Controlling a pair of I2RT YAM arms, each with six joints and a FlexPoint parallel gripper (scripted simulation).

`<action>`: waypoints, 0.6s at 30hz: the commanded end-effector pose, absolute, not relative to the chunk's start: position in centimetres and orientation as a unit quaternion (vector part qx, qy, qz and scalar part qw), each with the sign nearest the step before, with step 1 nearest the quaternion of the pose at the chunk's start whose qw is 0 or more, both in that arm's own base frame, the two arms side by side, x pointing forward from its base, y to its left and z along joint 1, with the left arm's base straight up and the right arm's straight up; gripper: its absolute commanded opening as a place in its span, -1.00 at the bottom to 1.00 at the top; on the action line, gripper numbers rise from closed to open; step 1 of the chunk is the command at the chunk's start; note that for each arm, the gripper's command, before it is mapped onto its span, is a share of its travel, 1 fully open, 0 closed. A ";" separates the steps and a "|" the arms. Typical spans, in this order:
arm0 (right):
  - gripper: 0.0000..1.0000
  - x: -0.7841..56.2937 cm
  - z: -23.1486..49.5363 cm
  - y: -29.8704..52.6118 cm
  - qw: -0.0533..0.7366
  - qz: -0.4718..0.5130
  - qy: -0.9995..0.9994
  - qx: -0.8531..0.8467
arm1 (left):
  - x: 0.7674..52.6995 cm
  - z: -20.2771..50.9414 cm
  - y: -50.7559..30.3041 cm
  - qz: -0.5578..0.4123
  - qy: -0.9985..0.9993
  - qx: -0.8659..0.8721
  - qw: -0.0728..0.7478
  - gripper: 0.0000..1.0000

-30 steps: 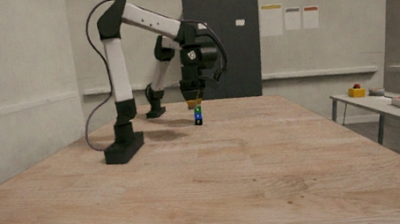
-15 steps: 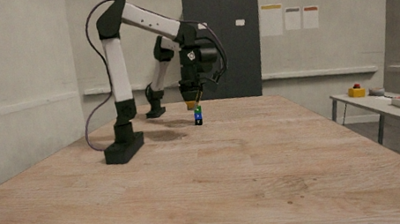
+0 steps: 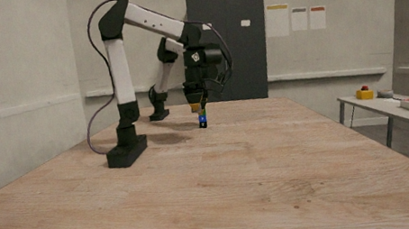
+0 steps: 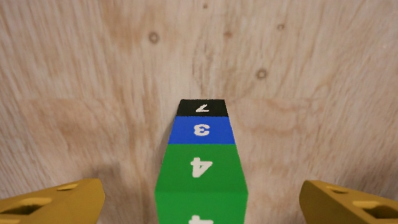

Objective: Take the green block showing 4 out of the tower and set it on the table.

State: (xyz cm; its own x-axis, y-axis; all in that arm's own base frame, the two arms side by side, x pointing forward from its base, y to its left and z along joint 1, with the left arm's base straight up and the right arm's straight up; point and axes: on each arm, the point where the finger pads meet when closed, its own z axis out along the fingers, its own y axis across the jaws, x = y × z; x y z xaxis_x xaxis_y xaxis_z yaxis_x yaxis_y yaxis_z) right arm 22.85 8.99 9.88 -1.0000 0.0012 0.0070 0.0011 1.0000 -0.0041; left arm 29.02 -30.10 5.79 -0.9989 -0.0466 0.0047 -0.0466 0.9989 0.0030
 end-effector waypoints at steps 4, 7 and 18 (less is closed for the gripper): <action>-0.36 22.3 9.8 8.6 0.008 0.007 -1.000 -0.005 | 29.5 4.7 -29.6 -0.011 -1.000 0.027 0.001 -0.36; -0.36 22.4 9.8 8.6 0.006 0.006 -1.000 -0.005 | 29.4 5.4 -30.6 -0.001 -1.000 0.018 -0.008 -0.36; -0.36 22.7 9.9 8.8 0.000 0.003 -1.000 -0.005 | 29.7 9.0 -30.3 0.016 -0.999 0.024 -0.024 -0.36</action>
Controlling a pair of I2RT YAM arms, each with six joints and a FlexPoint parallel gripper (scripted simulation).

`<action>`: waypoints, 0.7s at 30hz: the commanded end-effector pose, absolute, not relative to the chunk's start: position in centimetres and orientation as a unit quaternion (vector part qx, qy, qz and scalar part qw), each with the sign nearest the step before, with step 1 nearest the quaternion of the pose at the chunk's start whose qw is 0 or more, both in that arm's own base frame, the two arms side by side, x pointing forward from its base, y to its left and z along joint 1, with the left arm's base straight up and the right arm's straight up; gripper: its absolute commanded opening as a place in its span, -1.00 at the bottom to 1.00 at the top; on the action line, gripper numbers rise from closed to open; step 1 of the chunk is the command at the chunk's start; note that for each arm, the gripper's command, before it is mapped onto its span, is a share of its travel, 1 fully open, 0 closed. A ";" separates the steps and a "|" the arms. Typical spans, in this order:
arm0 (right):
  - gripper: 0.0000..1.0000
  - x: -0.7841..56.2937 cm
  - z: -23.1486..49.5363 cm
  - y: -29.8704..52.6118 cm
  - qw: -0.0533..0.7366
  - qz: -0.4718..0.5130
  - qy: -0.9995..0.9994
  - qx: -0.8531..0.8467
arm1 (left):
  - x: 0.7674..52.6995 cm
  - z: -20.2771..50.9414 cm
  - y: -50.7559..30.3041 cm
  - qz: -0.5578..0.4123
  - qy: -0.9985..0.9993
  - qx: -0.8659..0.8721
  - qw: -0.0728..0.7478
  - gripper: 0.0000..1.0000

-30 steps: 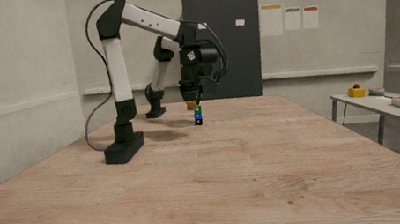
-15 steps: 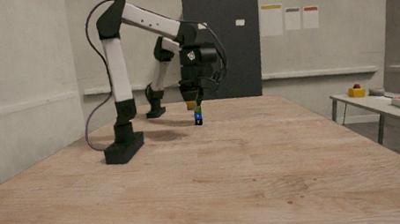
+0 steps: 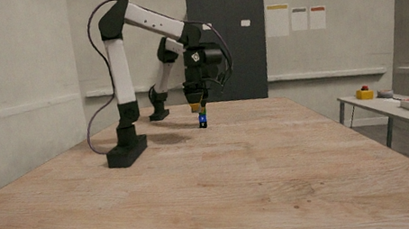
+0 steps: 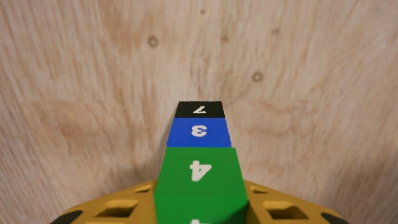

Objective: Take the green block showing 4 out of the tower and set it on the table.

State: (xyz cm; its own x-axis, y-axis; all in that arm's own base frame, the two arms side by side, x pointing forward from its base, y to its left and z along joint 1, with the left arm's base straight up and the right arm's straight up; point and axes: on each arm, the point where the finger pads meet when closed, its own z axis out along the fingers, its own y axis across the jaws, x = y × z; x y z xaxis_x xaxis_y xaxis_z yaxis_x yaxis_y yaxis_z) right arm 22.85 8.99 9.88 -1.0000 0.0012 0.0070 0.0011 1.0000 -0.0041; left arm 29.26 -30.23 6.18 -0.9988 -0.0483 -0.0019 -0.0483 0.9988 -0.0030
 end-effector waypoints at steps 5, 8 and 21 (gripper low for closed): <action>-0.36 22.7 9.9 8.8 0.000 0.003 -1.000 -0.005 | 29.1 7.2 -29.9 0.002 1.000 -0.024 0.004 -0.36; -0.36 22.7 9.9 8.8 0.000 0.003 -1.000 -0.005 | 29.6 8.3 -29.1 -0.010 0.999 -0.027 0.019 -0.36; -0.36 22.7 9.9 8.8 0.000 0.003 -1.000 -0.005 | 29.2 7.8 -23.9 -0.009 0.999 -0.027 0.016 -0.36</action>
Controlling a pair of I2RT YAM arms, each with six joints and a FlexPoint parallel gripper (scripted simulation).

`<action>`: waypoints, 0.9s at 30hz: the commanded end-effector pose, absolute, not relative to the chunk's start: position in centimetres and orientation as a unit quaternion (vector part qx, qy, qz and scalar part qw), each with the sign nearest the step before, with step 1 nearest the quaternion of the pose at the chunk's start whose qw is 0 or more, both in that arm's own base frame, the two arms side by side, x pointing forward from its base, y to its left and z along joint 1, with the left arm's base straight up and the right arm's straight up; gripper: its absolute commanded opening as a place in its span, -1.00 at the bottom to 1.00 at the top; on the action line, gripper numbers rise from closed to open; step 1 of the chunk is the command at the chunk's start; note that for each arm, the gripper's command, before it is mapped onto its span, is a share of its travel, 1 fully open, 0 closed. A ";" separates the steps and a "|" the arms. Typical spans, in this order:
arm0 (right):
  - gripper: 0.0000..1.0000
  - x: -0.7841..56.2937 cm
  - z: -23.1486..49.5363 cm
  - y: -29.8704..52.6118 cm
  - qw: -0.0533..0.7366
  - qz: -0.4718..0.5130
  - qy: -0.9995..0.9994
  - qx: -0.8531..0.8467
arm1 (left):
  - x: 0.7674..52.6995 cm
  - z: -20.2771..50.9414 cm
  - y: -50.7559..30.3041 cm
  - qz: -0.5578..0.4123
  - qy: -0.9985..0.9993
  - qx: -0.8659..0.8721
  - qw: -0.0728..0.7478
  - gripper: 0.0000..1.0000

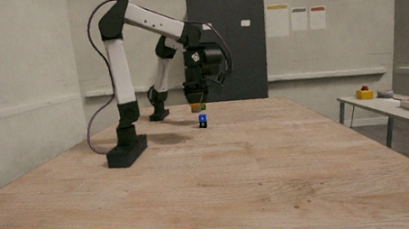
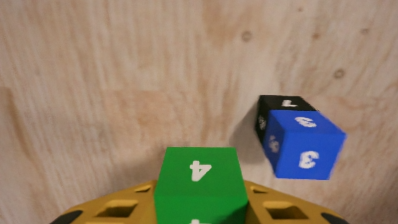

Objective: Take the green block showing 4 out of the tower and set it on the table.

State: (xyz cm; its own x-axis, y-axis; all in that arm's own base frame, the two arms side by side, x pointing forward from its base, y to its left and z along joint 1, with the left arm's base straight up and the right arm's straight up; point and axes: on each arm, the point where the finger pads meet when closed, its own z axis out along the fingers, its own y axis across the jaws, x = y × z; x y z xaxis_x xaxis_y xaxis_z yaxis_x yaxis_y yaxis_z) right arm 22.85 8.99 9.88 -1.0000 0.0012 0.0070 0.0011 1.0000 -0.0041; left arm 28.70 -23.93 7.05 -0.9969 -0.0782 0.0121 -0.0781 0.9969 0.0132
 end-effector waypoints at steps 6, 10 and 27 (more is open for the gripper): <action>-0.36 22.7 9.9 8.8 0.000 0.003 -1.000 -0.005 | 28.9 7.6 -21.3 0.013 -1.000 0.026 -0.012 -0.36; -0.36 22.7 9.9 8.8 0.000 0.003 -1.000 -0.005 | 28.8 7.6 -19.3 0.013 -0.999 0.027 -0.011 -0.36; -0.36 22.7 9.9 8.8 0.000 0.003 -1.000 -0.005 | 28.3 4.2 -18.6 -0.005 -1.000 0.021 0.014 -0.36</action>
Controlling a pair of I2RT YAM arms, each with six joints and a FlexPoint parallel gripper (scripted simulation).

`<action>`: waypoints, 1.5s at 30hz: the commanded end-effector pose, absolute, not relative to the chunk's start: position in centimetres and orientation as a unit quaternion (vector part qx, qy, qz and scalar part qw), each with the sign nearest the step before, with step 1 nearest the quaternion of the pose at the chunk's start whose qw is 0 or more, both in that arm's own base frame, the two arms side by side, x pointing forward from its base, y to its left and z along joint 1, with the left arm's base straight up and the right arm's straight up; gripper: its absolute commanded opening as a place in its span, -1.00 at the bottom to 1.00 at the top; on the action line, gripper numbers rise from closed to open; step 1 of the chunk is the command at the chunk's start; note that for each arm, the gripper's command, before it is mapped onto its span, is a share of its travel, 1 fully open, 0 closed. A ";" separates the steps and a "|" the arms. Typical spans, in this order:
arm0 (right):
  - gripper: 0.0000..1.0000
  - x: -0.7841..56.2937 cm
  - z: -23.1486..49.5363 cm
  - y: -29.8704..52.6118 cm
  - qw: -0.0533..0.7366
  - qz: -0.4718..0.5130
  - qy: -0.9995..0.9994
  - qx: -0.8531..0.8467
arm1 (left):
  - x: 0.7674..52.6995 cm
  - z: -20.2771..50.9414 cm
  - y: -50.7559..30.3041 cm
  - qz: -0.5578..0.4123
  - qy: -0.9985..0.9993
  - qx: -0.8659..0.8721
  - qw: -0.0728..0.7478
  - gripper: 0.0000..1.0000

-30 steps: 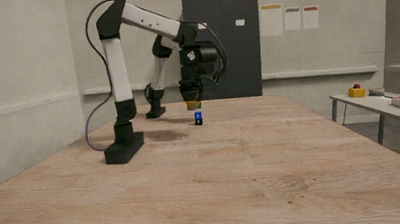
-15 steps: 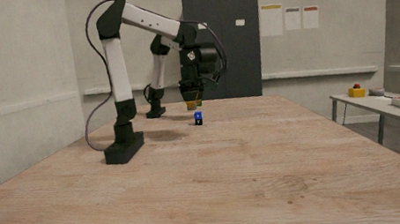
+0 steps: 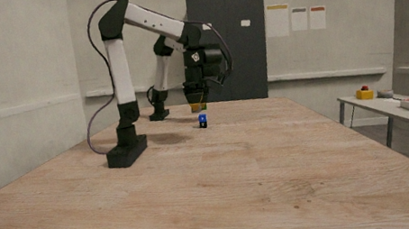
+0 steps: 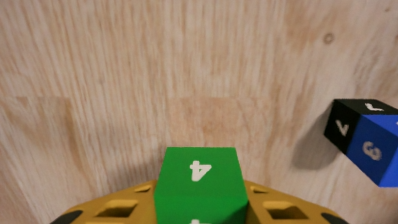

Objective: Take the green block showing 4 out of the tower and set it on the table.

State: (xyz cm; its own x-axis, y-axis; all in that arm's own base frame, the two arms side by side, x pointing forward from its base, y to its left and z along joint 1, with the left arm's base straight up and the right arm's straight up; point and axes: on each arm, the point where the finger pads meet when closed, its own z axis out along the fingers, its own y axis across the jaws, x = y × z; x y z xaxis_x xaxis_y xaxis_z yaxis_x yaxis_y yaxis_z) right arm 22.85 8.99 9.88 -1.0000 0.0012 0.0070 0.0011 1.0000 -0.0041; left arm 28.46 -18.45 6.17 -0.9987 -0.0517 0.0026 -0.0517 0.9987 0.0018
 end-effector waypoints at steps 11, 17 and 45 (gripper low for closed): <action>-0.36 22.7 9.9 8.8 0.000 0.003 -1.000 -0.005 | 28.0 1.5 -18.9 -0.002 -1.000 0.017 0.013 -0.36; -0.36 22.7 9.9 8.8 0.000 0.003 -1.000 -0.005 | 28.0 -0.5 -18.8 -0.003 -1.000 0.017 0.014 -0.36; -0.36 22.7 9.9 8.8 0.000 0.003 -1.000 -0.005 | 29.0 4.6 -19.4 0.016 -0.999 0.022 -0.018 1.00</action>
